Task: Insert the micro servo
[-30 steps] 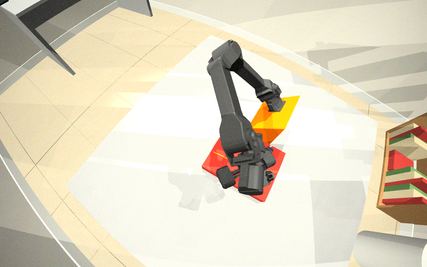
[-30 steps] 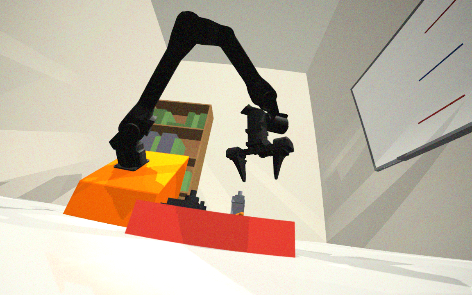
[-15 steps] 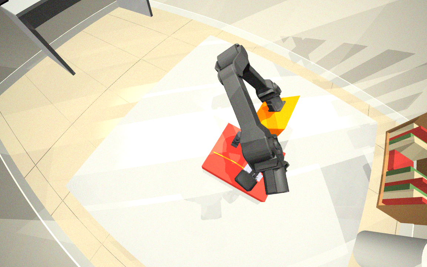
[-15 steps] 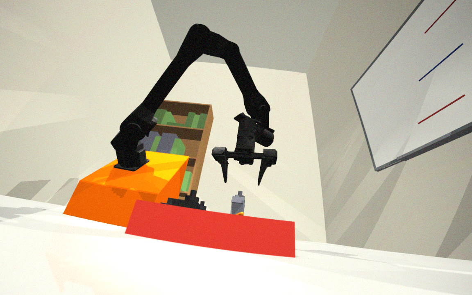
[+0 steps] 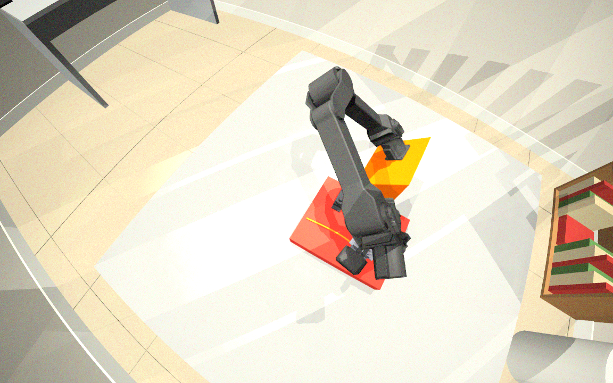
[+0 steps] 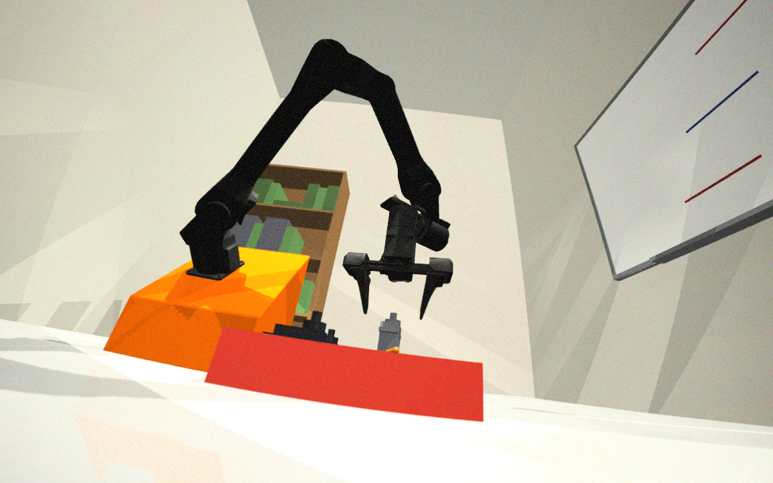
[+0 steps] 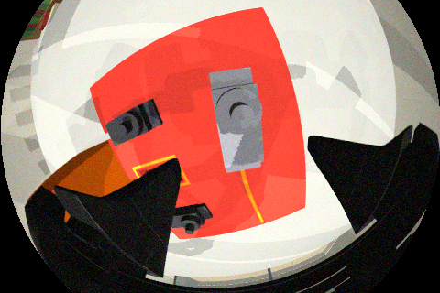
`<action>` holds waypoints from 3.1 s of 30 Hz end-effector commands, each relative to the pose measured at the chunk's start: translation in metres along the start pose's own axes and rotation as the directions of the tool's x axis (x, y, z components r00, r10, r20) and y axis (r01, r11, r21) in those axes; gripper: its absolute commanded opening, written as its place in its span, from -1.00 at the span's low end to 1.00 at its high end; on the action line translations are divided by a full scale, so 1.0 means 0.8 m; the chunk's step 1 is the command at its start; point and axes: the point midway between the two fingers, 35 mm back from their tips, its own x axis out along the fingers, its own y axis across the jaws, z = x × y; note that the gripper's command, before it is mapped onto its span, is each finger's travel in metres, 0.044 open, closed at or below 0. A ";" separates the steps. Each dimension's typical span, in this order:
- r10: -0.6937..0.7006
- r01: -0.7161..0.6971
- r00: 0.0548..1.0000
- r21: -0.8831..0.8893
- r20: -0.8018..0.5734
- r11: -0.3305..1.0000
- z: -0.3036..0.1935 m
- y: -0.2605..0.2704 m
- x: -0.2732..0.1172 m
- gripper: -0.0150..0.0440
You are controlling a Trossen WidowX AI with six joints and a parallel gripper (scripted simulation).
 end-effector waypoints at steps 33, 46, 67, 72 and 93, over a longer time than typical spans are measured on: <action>-0.001 0.001 1.000 -0.008 -0.008 1.000 -0.001 0.002 0.023 -0.38; -0.001 0.001 1.000 -0.009 -0.007 1.000 -0.011 0.014 -0.011 -0.49; 0.000 0.001 1.000 0.025 -0.008 1.000 -0.043 0.015 -0.011 -0.49; 0.000 0.002 1.000 0.173 -0.008 0.985 -0.043 0.015 -0.011 -0.49; 0.000 0.007 1.000 0.777 -0.008 0.629 -0.043 0.015 -0.011 -0.49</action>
